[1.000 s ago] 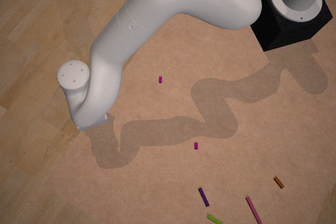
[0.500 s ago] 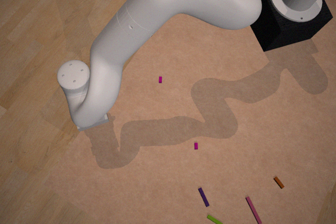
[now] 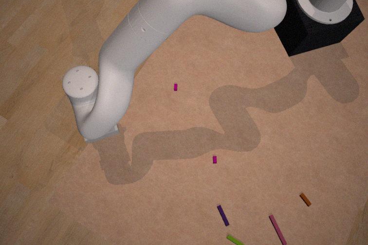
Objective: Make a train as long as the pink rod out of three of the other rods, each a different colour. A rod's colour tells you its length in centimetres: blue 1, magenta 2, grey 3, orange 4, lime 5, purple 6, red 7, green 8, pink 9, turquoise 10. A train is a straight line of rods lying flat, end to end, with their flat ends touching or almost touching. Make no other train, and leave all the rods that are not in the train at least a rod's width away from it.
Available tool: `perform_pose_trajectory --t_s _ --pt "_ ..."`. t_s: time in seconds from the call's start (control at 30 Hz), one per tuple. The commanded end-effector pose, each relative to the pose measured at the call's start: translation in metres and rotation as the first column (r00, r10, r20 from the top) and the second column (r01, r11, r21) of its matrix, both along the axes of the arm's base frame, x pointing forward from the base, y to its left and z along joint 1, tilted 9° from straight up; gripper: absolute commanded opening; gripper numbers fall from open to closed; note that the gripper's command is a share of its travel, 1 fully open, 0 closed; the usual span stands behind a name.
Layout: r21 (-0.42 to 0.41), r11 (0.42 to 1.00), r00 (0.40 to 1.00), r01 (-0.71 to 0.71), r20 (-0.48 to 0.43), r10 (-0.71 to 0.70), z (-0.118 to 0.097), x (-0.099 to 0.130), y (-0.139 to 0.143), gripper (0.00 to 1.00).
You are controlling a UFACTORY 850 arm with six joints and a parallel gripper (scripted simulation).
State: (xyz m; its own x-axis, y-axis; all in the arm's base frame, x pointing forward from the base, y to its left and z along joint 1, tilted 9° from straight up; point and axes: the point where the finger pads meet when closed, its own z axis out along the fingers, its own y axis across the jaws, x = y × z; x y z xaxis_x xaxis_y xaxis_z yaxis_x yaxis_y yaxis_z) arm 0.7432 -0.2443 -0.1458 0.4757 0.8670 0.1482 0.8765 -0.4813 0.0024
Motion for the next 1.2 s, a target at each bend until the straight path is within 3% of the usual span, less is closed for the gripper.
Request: perform_pose_trajectory --t_s 0.0,0.03,1.17 --pt "-0.001 1.000 1.000 0.000 0.002 0.000 0.0015 0.0012 -0.0006 0.24" --pt "-0.001 1.000 1.000 0.000 0.002 0.000 0.0015 0.0012 -0.0006 0.04" --pt "-0.001 1.000 1.000 0.000 0.002 0.000 0.0016 0.0012 -0.0006 0.04"
